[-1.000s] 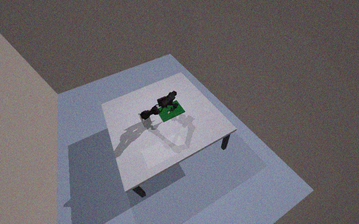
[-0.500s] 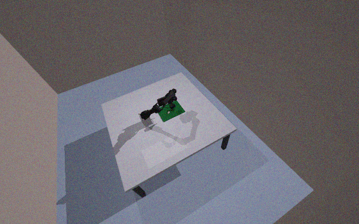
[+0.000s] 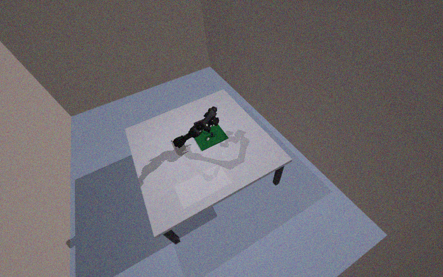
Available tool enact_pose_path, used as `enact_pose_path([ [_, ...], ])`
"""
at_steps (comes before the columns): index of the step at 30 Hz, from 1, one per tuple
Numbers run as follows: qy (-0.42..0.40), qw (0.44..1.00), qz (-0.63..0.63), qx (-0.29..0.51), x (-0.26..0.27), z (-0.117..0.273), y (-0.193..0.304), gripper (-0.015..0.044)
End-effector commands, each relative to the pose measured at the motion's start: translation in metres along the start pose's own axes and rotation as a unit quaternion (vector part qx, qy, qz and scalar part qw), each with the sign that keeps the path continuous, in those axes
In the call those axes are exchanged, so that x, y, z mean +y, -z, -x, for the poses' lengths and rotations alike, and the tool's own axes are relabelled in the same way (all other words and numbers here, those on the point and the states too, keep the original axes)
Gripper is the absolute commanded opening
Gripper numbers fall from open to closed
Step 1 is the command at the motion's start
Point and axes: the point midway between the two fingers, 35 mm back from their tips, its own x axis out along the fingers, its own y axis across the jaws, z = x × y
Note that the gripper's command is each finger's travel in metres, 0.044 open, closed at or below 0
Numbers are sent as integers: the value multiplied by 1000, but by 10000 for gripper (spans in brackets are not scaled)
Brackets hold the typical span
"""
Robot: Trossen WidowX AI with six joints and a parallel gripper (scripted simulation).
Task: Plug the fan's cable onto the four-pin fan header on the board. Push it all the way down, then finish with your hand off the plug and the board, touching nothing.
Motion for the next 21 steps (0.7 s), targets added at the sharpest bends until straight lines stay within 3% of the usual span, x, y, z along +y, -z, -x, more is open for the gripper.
enact_pose_path([
  [1,-2,929,-371,-4,30,13,14,440],
  [11,-5,808,-589,-7,43,20,21,440],
  [21,-5,802,-597,-8,43,20,21,440],
])
